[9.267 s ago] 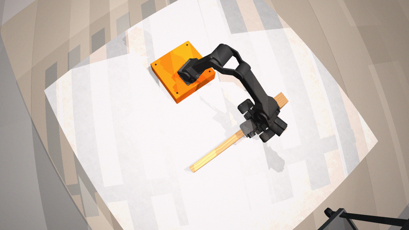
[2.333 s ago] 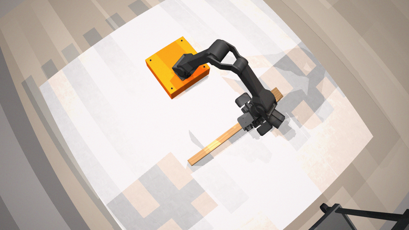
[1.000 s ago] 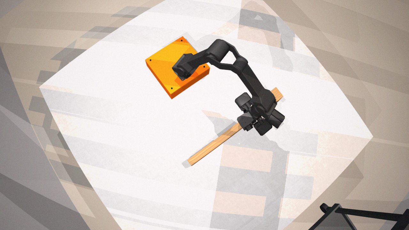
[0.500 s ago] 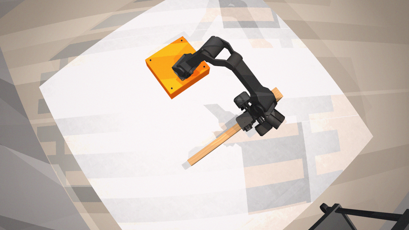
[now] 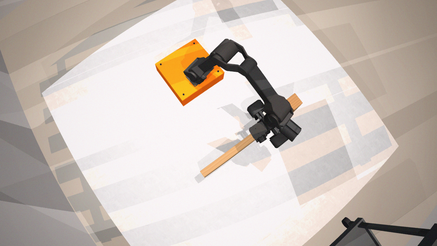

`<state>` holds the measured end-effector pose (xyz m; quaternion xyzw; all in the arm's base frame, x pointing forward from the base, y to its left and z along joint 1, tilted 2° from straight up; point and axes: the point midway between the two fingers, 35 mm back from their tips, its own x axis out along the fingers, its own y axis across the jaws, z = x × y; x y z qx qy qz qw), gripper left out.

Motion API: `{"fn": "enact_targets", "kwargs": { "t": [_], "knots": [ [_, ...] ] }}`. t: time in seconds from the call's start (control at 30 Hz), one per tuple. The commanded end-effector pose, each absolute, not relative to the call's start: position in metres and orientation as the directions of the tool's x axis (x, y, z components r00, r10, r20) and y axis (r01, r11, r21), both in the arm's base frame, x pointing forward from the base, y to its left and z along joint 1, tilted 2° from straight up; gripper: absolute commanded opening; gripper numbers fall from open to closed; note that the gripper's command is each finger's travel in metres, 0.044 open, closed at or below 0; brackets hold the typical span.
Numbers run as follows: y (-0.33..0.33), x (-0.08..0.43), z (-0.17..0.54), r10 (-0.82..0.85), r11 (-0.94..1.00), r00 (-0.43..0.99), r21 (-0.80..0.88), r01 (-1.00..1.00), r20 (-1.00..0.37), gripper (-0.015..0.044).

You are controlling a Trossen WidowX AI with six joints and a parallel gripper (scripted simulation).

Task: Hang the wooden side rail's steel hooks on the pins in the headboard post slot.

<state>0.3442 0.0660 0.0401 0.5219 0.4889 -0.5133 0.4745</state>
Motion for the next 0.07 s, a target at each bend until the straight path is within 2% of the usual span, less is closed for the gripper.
{"fn": "enact_targets", "kwargs": {
  "t": [0.0,0.03],
  "knots": [
    [0.0659,0.3444,0.0401,0.023,-0.073,-0.005,-0.006,0.997,-1.000,0.0440],
    [0.0659,0.3444,0.0401,0.023,-0.073,-0.005,-0.006,0.997,-1.000,0.0440]
  ]
}}
